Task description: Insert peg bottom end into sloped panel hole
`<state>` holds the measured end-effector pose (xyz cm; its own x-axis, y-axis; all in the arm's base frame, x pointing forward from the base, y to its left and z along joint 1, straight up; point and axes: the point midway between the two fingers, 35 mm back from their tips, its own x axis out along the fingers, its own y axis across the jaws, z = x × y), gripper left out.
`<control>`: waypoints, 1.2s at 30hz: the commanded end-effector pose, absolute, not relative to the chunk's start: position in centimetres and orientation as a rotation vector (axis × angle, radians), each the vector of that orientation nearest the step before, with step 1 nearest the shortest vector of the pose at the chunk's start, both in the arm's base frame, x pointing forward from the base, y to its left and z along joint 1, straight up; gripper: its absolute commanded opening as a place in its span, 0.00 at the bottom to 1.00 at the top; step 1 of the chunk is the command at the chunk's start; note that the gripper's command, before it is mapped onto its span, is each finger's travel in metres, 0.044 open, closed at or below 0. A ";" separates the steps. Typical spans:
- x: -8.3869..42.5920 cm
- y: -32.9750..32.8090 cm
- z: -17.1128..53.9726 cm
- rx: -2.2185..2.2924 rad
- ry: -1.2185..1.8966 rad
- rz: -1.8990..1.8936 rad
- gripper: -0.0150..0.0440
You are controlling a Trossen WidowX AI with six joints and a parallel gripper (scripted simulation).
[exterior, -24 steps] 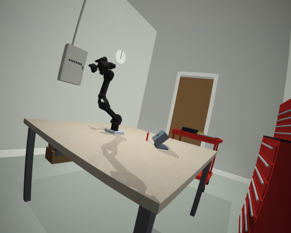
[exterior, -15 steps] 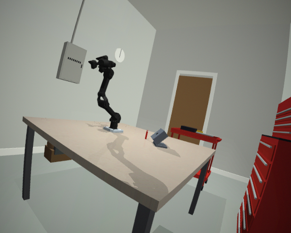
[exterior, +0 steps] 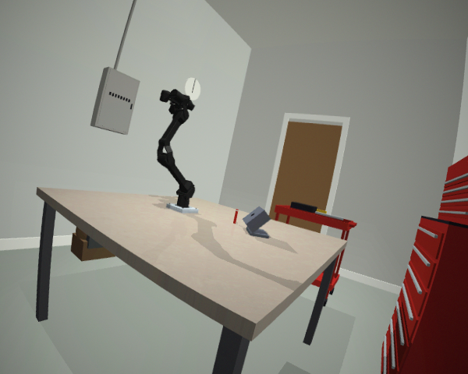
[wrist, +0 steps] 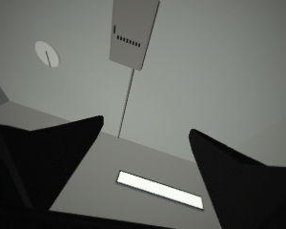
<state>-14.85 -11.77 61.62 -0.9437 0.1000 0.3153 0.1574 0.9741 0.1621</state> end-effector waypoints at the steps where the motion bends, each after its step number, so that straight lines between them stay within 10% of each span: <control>1: -14.8 -7.3 62.6 -0.303 -2.766 -0.111 1.00; 36: 2.5 24.6 56.4 -1.292 -1.872 0.791 1.00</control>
